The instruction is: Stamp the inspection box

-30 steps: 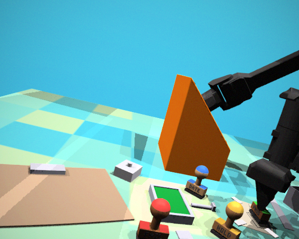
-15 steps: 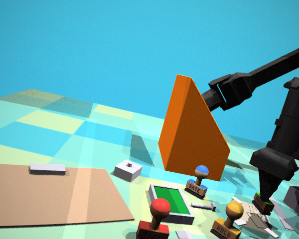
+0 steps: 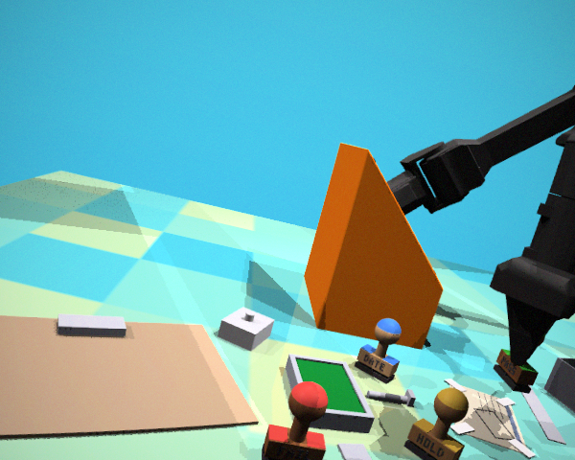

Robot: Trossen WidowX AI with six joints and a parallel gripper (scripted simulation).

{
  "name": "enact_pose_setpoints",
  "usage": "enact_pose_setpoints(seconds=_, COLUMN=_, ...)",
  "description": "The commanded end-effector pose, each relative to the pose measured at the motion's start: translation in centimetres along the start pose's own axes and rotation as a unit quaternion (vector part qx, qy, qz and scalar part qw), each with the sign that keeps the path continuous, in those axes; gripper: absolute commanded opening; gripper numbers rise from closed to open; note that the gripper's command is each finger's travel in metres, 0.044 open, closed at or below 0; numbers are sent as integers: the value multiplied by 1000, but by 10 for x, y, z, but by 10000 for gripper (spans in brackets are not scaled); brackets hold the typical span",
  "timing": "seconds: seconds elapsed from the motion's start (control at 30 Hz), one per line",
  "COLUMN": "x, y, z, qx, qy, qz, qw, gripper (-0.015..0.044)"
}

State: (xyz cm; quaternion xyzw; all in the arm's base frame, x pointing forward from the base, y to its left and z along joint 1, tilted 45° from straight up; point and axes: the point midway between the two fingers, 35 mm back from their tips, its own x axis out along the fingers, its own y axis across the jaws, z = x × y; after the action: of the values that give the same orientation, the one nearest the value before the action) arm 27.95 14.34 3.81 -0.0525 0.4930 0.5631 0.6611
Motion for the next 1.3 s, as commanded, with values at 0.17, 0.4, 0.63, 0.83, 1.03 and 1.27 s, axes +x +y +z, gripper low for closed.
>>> enact_pose_setpoints(seconds=0.17, x=-15, y=2, z=2, qx=-7, qy=-2, qz=-2, qw=1000, gripper=0)
enact_pose_setpoints(seconds=0.4, x=-20, y=0, z=12, qx=-7, qy=-3, qz=-2, qw=1000, gripper=0)
enact_pose_setpoints(seconds=0.63, x=-21, y=-5, z=41, qx=-9, qy=-3, qz=-3, qw=1000, gripper=0)
enact_pose_setpoints(seconds=0.83, x=-21, y=-7, z=66, qx=-11, qy=-4, qz=-3, qw=1000, gripper=0)
enact_pose_setpoints(seconds=1.03, x=-21, y=-6, z=91, qx=-13, qy=-5, qz=-2, qw=1000, gripper=0)
enact_pose_setpoints(seconds=1.27, x=-15, y=-7, z=94, qx=-13, qy=-5, qz=-2, qw=1000, gripper=0)
